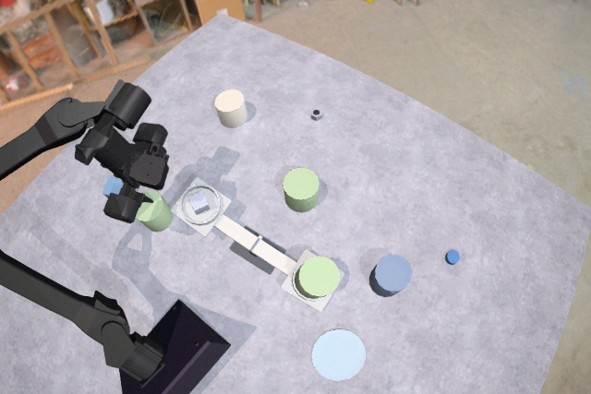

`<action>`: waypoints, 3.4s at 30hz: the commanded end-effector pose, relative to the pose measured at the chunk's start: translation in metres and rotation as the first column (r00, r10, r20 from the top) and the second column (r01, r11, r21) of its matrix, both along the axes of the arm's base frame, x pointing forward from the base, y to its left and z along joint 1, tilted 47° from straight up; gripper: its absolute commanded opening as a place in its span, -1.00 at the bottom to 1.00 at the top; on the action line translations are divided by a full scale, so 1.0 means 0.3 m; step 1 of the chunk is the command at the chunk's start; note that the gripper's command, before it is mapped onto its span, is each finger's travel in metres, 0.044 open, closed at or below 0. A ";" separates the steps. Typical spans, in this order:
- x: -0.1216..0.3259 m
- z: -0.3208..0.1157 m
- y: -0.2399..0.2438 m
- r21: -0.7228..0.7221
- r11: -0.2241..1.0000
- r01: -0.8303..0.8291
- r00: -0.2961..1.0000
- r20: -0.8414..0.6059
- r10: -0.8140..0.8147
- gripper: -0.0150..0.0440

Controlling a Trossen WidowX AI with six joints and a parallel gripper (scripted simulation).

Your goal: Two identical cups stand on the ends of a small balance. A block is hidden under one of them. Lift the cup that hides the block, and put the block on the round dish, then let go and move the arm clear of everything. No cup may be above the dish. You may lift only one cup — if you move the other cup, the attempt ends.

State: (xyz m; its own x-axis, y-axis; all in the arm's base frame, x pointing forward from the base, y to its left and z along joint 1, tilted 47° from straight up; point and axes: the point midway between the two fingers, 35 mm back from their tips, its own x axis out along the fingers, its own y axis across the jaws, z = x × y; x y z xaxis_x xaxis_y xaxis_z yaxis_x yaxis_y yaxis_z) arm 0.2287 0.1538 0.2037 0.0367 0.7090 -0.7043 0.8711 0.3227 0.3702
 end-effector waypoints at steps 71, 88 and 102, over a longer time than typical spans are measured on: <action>0.173 -0.147 -0.254 -0.810 0.149 -0.567 -0.665 0.556 0.498 0.39; 0.168 -0.198 -0.200 -0.811 0.149 -0.566 -0.665 0.556 0.498 0.39; 0.162 -0.248 -0.145 -0.811 0.150 -0.566 -0.666 0.556 0.498 0.39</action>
State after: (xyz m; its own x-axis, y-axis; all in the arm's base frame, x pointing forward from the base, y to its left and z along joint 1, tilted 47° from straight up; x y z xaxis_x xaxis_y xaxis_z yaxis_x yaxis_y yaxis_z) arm 0.2780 0.1063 0.1304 -0.0881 0.7218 -0.6865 -0.9424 0.1628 0.2921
